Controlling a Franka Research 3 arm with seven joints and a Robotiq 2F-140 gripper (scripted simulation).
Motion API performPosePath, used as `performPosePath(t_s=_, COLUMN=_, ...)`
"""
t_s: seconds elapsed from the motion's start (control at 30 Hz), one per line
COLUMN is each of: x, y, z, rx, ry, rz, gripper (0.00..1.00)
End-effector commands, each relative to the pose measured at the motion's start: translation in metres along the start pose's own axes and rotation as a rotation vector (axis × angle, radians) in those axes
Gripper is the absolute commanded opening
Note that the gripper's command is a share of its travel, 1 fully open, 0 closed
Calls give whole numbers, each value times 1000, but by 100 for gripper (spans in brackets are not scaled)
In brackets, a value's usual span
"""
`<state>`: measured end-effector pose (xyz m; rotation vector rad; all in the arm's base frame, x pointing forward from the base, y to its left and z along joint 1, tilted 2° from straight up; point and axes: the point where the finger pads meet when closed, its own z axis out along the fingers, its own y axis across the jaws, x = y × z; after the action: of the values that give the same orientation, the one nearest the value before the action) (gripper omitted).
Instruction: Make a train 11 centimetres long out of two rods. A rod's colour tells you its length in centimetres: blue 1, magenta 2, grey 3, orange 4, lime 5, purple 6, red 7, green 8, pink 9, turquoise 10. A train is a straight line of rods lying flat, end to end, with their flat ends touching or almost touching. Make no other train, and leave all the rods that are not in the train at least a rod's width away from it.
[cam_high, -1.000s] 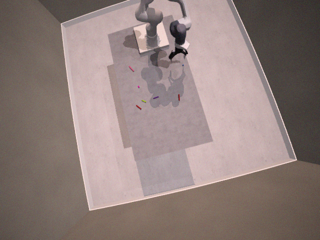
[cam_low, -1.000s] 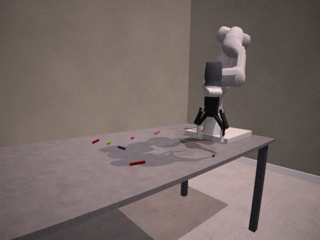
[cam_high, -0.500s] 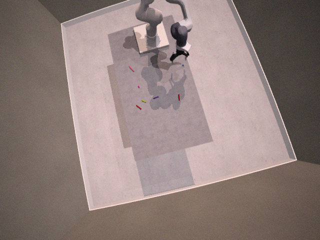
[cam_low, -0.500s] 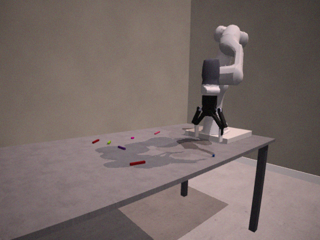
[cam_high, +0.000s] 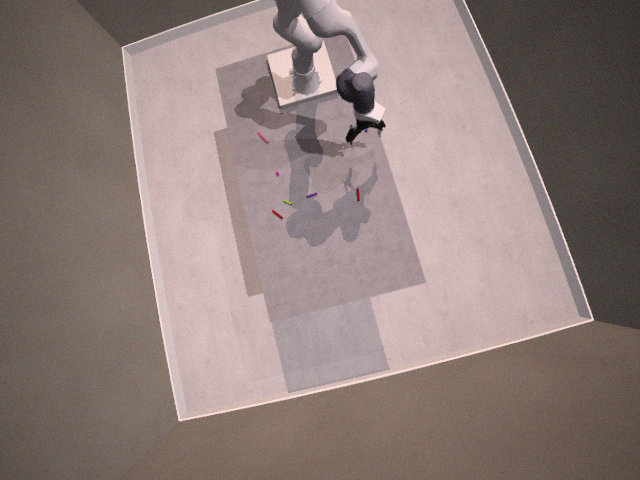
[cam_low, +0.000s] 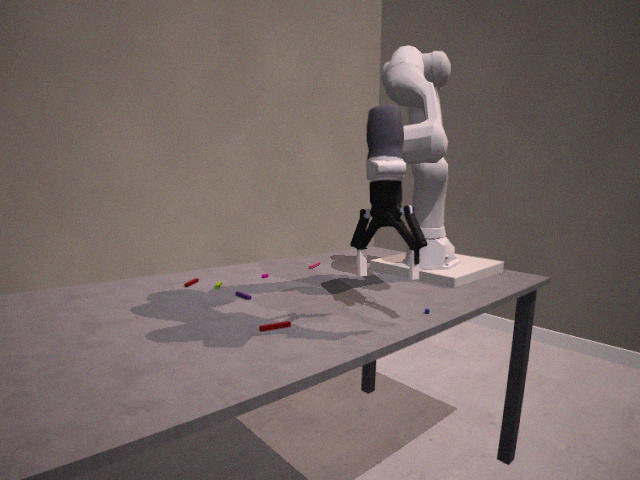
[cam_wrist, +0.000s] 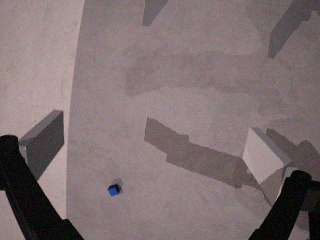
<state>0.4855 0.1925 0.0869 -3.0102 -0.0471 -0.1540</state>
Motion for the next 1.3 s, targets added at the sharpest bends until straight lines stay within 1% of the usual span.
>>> performPosePath(t_s=0.0, x=38, y=5, z=12, rx=-118, ry=-77, rz=87, gripper=100)
performPosePath(t_s=0.2, x=38, y=5, z=12, rx=-118, ry=-77, rz=87, gripper=100)
performPosePath(t_s=0.27, x=79, y=15, z=15, rx=-118, ry=-77, rz=87, gripper=100)
performPosePath(t_s=0.3, x=95, y=20, z=17, rx=-119, ry=-76, rz=87, gripper=100)
performPosePath(t_s=0.4, x=128, y=31, z=21, rx=-121, ry=-75, rz=84, gripper=100)
performPosePath(t_s=0.47, x=128, y=31, z=21, rx=-121, ry=-75, rz=84, gripper=100)
performPosePath(t_s=0.57, x=167, y=49, z=27, rx=-124, ry=-73, rz=77, gripper=100)
performPosePath(t_s=0.63, x=185, y=58, z=31, rx=-126, ry=-72, rz=72, gripper=100)
performPosePath(t_s=0.7, x=196, y=64, z=33, rx=-127, ry=-72, rz=68, gripper=100)
performPosePath(t_s=0.83, x=203, y=69, z=35, rx=-128, ry=-71, rz=65, gripper=100)
performPosePath(t_s=1.27, x=203, y=69, z=35, rx=-128, ry=-71, rz=65, gripper=100)
